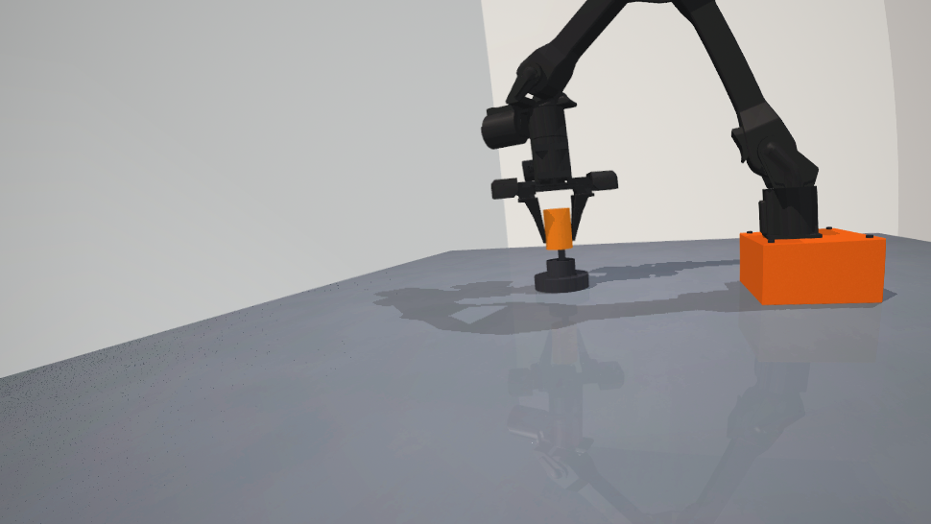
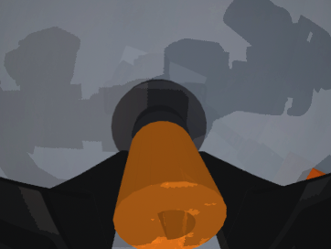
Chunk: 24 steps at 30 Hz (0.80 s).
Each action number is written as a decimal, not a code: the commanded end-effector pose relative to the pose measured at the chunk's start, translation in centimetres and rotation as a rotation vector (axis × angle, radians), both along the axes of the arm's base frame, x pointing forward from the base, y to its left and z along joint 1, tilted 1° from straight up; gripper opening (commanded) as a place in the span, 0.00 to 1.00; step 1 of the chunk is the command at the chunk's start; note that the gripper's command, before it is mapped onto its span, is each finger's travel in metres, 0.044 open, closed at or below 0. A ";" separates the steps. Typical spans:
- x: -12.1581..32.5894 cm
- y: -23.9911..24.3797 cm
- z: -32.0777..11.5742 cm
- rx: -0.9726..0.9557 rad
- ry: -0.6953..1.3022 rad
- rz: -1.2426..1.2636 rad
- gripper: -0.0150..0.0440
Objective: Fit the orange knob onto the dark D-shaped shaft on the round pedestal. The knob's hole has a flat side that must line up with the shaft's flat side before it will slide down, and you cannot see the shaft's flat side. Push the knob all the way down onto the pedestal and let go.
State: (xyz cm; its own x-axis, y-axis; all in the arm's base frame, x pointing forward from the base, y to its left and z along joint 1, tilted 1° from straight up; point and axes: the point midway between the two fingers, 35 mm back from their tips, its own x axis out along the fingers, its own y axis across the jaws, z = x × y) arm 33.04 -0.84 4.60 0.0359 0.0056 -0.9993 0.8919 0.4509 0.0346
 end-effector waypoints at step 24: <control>0.0 0.0 0.2 0.007 -0.002 -0.213 0.25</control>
